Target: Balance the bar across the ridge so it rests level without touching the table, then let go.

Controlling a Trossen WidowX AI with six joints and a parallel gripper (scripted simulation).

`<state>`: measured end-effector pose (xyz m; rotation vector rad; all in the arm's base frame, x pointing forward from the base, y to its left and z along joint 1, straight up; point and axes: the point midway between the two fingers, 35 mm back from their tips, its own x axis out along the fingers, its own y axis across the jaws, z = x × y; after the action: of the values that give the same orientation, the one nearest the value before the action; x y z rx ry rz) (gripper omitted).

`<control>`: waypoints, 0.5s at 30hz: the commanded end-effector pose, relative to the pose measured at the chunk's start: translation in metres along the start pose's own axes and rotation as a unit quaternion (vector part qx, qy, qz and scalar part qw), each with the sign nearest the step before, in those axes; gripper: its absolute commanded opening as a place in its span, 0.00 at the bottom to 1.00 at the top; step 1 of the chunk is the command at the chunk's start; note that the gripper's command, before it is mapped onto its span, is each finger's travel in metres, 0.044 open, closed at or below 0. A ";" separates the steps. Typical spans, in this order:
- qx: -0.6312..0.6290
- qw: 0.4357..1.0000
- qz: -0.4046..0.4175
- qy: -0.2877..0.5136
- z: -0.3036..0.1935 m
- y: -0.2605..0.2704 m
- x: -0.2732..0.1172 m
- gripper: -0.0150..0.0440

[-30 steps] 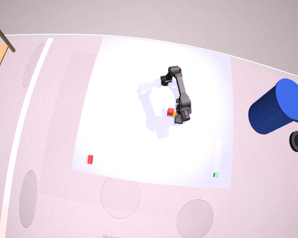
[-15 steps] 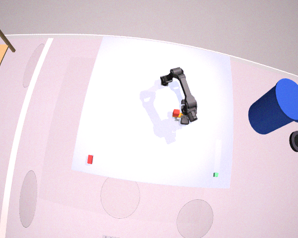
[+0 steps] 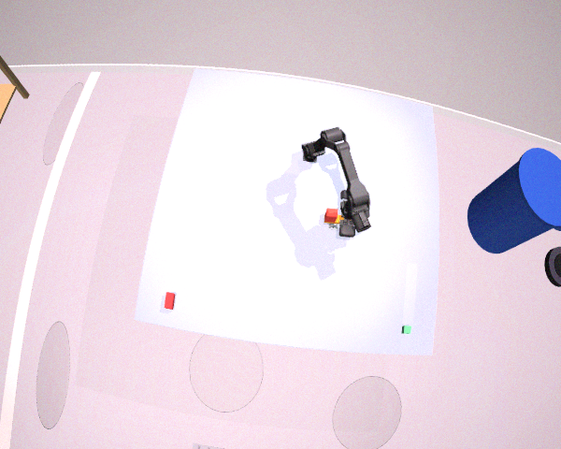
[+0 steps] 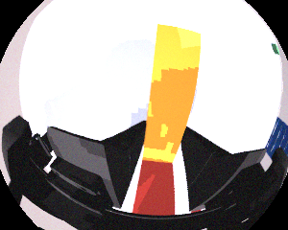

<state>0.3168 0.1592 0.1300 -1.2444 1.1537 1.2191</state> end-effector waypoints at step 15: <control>0.002 1.000 0.002 0.000 -0.001 0.002 0.019 0.25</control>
<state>0.3159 0.1579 0.1120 -1.2426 1.1578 1.2192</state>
